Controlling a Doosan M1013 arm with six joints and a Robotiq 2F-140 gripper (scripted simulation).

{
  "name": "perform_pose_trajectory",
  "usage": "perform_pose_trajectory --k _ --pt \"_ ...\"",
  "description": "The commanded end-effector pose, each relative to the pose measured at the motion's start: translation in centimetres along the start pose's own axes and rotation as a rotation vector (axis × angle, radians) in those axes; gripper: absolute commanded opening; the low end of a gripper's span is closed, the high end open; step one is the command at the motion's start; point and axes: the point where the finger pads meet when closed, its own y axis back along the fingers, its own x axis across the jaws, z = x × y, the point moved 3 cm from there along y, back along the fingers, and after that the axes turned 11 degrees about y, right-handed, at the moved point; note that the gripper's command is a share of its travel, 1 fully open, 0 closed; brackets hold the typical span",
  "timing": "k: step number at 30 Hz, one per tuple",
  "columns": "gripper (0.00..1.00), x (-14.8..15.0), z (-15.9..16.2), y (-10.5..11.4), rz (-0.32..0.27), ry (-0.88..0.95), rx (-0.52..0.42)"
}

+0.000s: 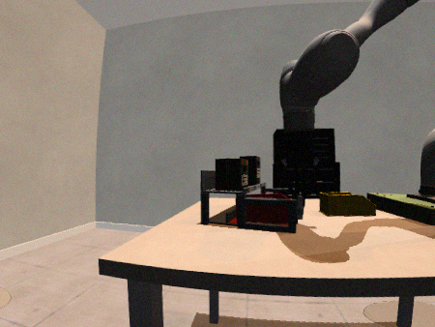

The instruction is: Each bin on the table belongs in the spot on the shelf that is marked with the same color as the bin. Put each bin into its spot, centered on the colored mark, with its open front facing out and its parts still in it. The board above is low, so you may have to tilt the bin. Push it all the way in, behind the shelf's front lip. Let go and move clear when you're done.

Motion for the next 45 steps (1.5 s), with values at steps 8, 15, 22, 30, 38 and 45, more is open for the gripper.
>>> perform_pose_trajectory --k 8,15,22,30,38,45 --pt "0.1 -0.5 -0.1 0.0 0.0 0.0 0.0" --pt "0.1 -0.8 -0.1 0.0 0.0 0.0 0.0" --pt "0.1 -1.0 -0.2 0.0 0.0 0.0 0.0" --pt "0.1 -1.2 -0.2 0.0 0.0 0.0 0.0" --pt "0.1 -1.3 -0.3 0.0 0.0 0.0 0.0" --pt "0.1 -1.4 -0.3 0.0 0.0 0.0 0.0"
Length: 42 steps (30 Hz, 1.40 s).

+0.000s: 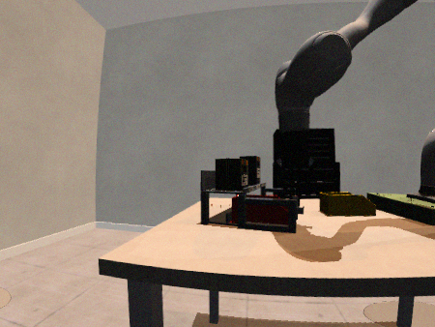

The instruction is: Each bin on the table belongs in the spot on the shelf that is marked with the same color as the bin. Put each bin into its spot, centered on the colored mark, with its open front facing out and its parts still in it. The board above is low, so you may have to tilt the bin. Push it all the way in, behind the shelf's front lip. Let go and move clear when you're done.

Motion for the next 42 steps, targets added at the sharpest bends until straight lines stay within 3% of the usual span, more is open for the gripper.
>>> perform_pose_trajectory --k 1,31,42 --pt "0.1 0.0 0.0 0.0 0.0 0.0 0.0" --pt "0.1 0.0 0.0 0.1 0.0 0.0 0.0" --pt "0.1 0.9 0.2 1.0 0.0 0.0 0.0"
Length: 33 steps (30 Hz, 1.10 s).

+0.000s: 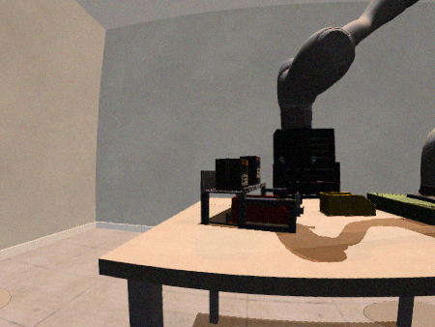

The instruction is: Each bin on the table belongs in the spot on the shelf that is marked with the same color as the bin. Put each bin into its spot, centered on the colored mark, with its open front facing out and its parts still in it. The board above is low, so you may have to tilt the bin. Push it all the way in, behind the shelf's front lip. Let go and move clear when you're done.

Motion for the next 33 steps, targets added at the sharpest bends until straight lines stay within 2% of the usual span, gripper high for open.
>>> perform_pose_trajectory --k 1,24,33 --pt "0.1 0.4 0.1 0.4 0.0 0.0 0.0" --pt "0.1 1.3 0.2 1.5 0.0 0.0 0.0" --pt "0.1 1.3 0.2 3.6 0.0 0.0 0.0"
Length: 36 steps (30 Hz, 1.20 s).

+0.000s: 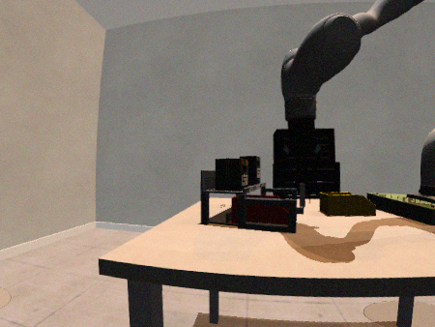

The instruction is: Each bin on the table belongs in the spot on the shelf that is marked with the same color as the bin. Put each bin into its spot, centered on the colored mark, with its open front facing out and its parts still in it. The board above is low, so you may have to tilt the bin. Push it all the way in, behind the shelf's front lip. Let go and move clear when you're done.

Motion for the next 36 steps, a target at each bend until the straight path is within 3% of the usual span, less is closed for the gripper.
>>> perform_pose_trajectory --k 1,14,32,36 --pt "0.1 0.0 0.0 1.1 0.0 0.0 0.0" --pt "0.1 0.0 0.0 4.2 0.0 0.0 0.0" --pt "0.1 0.0 0.0 4.4 0.0 -0.002 0.0" --pt "0.1 1.8 -2.0 5.4 0.0 -0.141 0.0"
